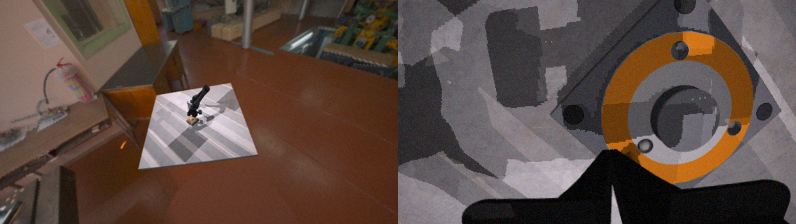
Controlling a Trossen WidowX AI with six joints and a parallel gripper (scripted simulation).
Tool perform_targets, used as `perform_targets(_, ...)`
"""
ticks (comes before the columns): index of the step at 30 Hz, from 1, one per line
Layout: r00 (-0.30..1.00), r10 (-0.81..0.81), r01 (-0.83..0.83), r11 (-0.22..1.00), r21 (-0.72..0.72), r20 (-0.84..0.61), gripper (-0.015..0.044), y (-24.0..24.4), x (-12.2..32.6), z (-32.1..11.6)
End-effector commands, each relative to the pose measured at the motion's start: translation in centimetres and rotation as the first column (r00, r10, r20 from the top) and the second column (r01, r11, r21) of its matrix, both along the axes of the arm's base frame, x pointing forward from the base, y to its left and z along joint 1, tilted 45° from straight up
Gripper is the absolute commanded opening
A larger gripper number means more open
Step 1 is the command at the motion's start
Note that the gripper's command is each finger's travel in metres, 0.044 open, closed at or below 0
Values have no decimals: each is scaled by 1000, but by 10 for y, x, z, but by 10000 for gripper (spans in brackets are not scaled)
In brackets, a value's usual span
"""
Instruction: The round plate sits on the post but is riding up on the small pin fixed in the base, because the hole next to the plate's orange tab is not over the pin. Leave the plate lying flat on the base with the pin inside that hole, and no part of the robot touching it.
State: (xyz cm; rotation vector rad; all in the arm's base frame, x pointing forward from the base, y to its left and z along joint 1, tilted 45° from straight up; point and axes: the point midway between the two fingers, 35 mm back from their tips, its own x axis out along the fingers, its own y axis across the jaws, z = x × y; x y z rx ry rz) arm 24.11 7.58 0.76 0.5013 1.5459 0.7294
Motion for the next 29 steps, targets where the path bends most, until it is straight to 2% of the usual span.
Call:
perform_targets(1,1000,4,-4,1000,-3,13,0,-2,-2,0)
perform_targets(13,1000,4,-4,1000,-6,12,0,-37,1,33)
perform_targets(29,1000,-3,3,1000,-2,0,0,-32,1,26)
